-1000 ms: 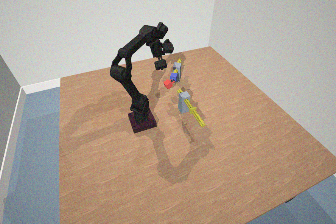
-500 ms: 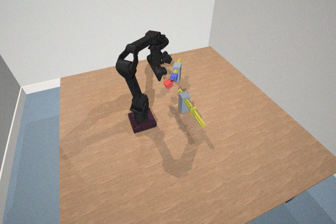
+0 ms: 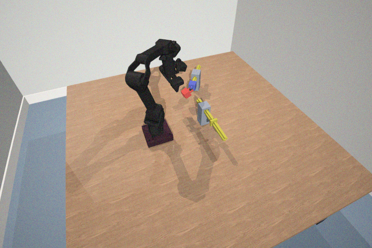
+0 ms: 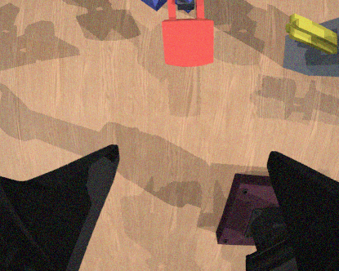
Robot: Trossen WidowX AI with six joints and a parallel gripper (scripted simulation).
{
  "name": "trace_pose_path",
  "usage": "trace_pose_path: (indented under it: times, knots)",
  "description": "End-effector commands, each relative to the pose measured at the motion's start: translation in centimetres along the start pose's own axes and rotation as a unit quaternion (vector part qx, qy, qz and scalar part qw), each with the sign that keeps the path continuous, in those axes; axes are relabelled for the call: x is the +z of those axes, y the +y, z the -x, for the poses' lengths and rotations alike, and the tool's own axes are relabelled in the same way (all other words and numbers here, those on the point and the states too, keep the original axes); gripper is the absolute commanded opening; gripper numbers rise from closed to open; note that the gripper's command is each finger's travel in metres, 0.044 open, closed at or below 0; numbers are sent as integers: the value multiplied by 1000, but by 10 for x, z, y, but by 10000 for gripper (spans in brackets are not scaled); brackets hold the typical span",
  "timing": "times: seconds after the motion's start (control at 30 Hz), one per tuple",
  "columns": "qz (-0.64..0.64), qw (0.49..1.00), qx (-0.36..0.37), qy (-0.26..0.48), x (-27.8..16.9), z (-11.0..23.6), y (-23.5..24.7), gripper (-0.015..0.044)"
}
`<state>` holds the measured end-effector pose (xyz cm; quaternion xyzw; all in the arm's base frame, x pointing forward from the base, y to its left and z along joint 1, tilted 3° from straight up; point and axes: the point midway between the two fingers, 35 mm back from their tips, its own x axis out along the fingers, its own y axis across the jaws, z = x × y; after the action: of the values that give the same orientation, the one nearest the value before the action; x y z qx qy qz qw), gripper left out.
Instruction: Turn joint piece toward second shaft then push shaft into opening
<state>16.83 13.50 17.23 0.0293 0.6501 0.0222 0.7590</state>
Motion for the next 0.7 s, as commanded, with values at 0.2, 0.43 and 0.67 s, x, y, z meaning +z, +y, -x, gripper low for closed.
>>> trace_pose_path:
  times: [0.2,0.43,0.67]
  knots:
    - [35,998,7,-59,-5,-8,-1,440]
    - [35,998,7,-59,-5,-21,1,440]
    - [35,998,7,-59,-8,-48,2,440]
